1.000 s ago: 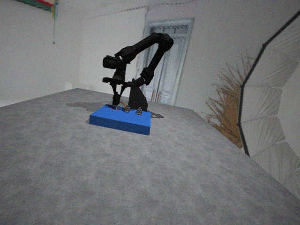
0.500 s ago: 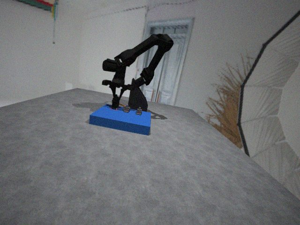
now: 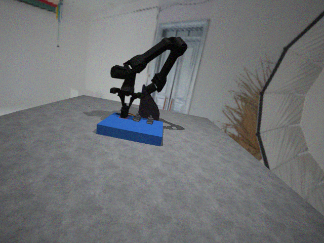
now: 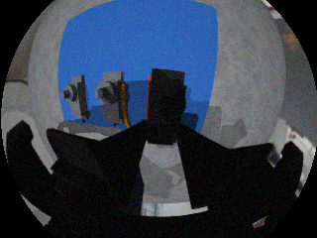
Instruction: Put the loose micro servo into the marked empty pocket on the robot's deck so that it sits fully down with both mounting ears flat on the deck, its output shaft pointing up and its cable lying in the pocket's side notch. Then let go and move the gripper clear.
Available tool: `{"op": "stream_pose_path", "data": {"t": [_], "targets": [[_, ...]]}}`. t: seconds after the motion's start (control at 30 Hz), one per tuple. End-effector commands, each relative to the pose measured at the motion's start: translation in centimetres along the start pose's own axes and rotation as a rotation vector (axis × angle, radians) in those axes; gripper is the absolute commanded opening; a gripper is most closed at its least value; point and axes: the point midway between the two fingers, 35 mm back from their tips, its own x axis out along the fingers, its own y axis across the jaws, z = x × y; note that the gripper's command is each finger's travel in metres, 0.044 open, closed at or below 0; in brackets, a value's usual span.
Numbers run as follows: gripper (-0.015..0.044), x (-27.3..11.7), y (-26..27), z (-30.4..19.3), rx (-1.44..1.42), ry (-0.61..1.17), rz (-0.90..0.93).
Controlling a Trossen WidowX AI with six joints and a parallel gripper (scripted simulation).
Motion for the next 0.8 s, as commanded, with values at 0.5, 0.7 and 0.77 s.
{"op": "stream_pose_path", "data": {"t": [0.5, 0.7, 0.77], "targets": [[0.0, 1.8, 0.0, 0.0, 0.004, -0.005, 0.004], [0.0, 2.4, 0.1, 0.0, 0.004, -0.005, 0.004], [0.0, 2.6, 0.1, 0.0, 0.004, -0.005, 0.004]]}}
